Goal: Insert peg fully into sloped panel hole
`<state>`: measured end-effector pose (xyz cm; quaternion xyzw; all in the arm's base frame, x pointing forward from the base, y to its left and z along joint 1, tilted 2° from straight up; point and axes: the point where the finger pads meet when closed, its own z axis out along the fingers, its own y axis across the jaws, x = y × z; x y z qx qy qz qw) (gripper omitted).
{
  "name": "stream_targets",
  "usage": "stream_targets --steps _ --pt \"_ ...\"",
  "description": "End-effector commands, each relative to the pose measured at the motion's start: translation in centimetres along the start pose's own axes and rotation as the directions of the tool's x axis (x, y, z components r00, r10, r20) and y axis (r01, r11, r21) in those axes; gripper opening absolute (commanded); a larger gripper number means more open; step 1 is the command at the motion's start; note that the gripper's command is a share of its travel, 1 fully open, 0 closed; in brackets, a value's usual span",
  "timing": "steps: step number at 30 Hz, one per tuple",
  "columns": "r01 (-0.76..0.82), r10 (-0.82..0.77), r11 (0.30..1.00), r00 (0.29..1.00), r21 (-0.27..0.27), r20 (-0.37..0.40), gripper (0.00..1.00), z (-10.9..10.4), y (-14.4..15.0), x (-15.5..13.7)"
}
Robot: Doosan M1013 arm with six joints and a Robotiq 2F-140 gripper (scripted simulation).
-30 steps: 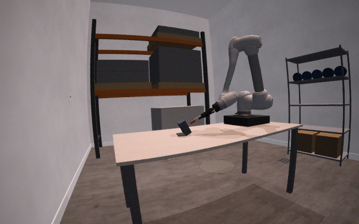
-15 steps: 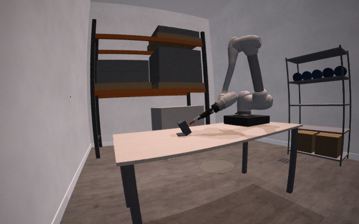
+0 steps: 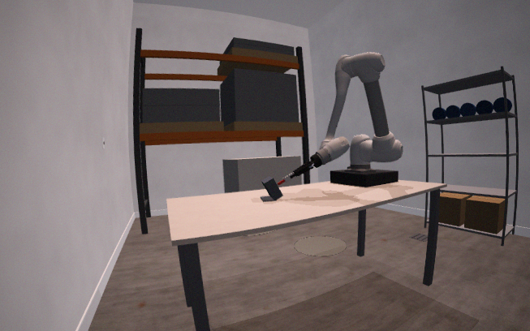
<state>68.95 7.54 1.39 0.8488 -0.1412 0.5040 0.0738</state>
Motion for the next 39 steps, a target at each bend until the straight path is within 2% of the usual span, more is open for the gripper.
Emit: stream_targets --steps 1,39 --pt "0.000 0.000 1.000 1.000 0.000 0.000 0.00 0.3 0.0 0.0" --pt "0.000 0.000 1.000 1.000 0.000 0.000 0.00 2.4 0.0 0.0"
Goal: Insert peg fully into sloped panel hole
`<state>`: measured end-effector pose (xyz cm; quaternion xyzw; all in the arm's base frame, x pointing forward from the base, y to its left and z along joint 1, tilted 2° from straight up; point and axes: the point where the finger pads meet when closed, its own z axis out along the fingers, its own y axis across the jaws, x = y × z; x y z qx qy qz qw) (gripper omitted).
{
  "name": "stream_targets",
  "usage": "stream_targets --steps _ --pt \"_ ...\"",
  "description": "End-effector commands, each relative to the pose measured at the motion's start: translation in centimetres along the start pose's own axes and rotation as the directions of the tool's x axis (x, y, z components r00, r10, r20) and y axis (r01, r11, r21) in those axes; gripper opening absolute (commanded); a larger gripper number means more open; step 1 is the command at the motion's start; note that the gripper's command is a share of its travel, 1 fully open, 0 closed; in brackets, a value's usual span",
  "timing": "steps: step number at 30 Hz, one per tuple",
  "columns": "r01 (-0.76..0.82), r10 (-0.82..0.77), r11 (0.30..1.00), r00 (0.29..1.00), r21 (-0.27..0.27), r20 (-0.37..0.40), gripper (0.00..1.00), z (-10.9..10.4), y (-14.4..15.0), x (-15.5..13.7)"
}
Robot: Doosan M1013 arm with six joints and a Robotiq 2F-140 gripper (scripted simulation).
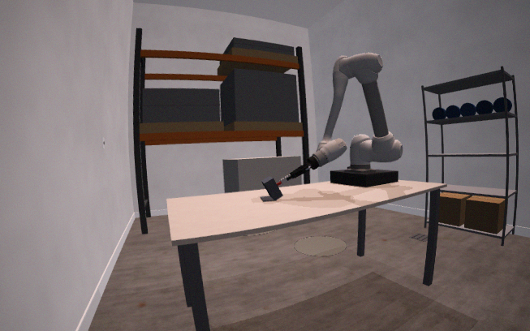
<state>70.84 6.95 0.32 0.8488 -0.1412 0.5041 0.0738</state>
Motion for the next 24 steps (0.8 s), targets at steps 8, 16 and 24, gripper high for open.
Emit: stream_targets --steps 8,16,24 --pt "0.000 0.000 1.000 1.000 0.000 0.000 0.00 0.5 0.0 0.0" --pt "0.000 0.000 1.000 1.000 0.000 0.000 0.00 1.1 0.0 0.0" --pt "0.000 0.000 1.000 1.000 0.000 0.000 0.00 1.5 0.0 0.0"
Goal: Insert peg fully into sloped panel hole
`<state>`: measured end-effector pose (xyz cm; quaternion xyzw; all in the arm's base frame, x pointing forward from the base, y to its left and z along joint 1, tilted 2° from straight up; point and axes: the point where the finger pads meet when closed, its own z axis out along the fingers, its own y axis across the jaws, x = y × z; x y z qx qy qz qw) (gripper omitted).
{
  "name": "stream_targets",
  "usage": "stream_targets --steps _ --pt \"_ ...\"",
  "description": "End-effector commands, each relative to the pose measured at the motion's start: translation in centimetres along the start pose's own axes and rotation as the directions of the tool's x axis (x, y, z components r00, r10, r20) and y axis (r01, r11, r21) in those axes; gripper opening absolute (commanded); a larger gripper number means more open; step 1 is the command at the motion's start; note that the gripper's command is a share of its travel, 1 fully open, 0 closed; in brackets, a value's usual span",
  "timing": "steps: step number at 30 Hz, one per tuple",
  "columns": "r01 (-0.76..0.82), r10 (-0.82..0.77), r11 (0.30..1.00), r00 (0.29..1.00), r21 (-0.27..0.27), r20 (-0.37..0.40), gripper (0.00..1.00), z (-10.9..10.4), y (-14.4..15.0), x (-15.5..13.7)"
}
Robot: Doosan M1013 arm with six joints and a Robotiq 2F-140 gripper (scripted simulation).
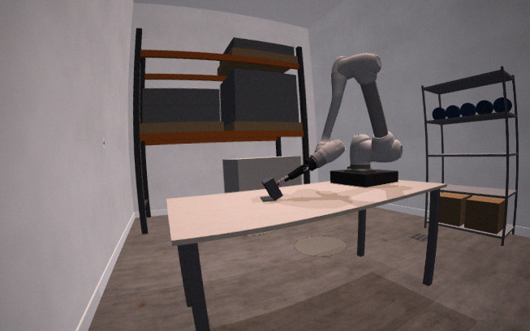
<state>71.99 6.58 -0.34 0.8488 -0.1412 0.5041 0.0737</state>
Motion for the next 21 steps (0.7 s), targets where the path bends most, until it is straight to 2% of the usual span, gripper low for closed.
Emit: stream_targets --steps 1,15,21 --pt "0.000 0.000 1.000 1.000 0.000 0.000 0.00 0.17 0.01 0.00" --pt "0.000 0.000 1.000 1.000 0.000 0.000 0.02 0.14 0.01 0.00" --pt "0.000 0.000 1.000 1.000 0.000 0.000 0.12 0.14 0.01 0.00"
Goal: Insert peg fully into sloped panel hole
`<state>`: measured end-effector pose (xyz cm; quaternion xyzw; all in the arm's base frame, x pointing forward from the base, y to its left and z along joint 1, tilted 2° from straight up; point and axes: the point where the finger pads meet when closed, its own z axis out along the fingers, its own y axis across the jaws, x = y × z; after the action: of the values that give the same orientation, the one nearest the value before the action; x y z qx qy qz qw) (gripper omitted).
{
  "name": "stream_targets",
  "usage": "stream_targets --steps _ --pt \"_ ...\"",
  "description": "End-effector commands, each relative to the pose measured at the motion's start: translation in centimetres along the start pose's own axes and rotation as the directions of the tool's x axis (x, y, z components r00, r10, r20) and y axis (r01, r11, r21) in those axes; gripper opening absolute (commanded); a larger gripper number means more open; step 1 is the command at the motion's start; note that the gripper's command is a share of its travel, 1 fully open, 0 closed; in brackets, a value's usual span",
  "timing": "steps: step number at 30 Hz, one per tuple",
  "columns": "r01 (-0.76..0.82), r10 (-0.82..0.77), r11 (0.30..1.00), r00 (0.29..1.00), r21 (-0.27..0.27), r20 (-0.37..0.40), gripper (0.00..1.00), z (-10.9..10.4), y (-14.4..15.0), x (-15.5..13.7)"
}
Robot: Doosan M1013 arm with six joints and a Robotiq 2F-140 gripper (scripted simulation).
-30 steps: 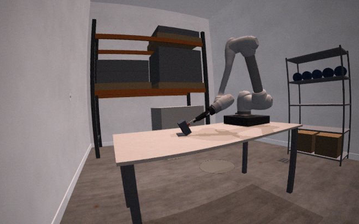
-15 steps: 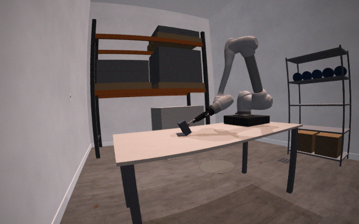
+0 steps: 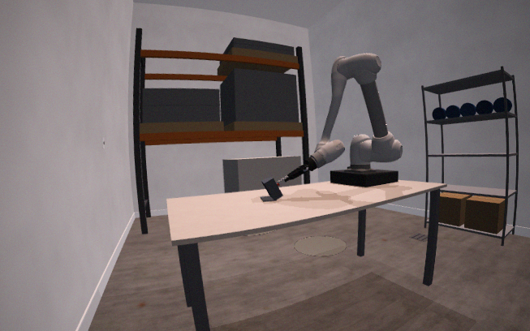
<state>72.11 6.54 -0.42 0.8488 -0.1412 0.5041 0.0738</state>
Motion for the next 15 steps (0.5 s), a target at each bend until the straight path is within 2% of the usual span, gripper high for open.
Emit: stream_targets --steps 1,9,11,15 --pt "0.000 0.000 1.000 1.000 0.000 0.000 0.14 0.00 0.00 0.01" --pt "0.000 0.000 1.000 1.000 0.000 0.000 0.29 0.00 0.00 0.01" --pt "0.000 0.000 1.000 1.000 0.000 0.000 0.29 0.00 0.00 0.01" --pt "0.000 0.000 1.000 1.000 0.000 0.000 0.36 -0.06 -0.01 0.01"
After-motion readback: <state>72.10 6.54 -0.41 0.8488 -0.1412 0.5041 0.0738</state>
